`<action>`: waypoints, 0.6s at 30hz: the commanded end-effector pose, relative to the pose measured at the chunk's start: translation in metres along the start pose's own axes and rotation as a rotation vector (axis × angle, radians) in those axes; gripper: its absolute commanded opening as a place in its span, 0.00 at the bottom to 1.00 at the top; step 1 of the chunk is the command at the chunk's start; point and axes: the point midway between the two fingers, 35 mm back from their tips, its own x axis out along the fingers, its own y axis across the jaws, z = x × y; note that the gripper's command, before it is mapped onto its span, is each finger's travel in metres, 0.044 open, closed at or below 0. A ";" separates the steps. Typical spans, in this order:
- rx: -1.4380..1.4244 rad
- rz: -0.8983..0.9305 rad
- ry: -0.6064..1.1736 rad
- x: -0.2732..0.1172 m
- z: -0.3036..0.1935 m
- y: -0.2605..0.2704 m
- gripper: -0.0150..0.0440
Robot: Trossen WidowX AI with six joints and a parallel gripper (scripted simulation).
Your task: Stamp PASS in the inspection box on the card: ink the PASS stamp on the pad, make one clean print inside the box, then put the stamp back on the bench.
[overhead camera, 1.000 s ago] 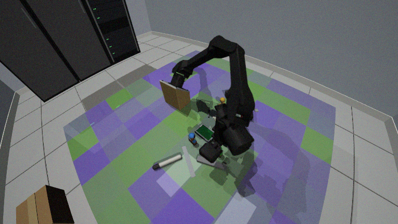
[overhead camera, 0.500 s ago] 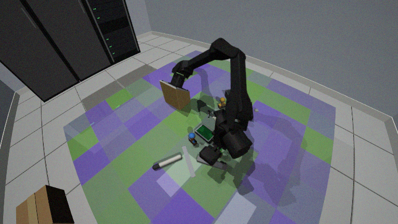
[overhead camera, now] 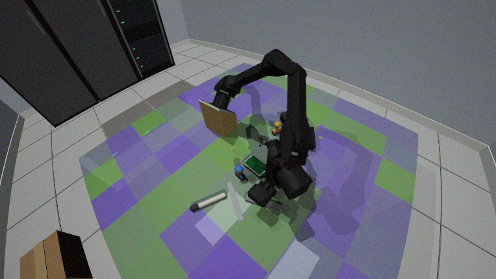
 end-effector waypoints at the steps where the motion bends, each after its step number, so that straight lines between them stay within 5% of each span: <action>1: -0.001 0.000 -0.001 0.000 0.000 0.000 0.44; 11: -0.001 0.000 -0.001 -0.001 0.000 0.000 0.25; 18: -0.001 -0.001 -0.001 -0.004 0.001 0.000 0.25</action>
